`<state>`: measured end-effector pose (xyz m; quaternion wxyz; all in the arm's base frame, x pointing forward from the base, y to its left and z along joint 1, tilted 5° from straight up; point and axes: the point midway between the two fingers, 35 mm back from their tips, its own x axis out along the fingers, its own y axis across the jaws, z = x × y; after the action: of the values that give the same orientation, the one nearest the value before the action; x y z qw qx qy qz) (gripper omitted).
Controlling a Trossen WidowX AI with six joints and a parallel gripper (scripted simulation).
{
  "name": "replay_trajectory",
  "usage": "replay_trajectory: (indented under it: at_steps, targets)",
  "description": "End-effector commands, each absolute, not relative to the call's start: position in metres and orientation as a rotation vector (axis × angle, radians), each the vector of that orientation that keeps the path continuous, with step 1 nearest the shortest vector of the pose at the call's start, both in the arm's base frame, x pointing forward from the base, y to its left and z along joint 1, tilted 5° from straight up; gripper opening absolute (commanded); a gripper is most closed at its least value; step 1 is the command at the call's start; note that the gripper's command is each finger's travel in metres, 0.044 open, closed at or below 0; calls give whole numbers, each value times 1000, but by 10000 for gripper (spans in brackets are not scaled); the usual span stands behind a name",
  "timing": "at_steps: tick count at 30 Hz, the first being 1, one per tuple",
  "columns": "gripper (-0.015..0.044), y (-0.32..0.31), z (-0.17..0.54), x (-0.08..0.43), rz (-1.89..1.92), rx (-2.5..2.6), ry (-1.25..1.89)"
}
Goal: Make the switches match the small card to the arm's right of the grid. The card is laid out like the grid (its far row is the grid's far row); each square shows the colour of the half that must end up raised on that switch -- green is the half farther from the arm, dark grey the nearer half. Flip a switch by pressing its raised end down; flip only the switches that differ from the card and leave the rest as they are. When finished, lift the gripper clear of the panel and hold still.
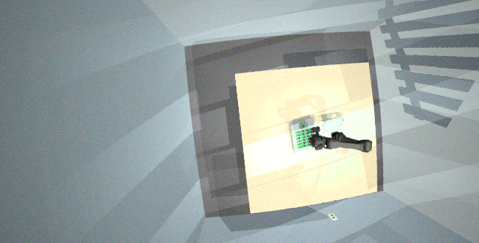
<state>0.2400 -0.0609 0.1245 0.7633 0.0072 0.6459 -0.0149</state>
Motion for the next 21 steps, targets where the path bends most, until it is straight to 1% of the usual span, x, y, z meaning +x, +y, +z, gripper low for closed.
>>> replay_trajectory:
  at_steps: [1,21]
  targets:
    - [0,-61,114,242,-27,14,1408]
    - [0,-61,99,245,-27,14,1408]
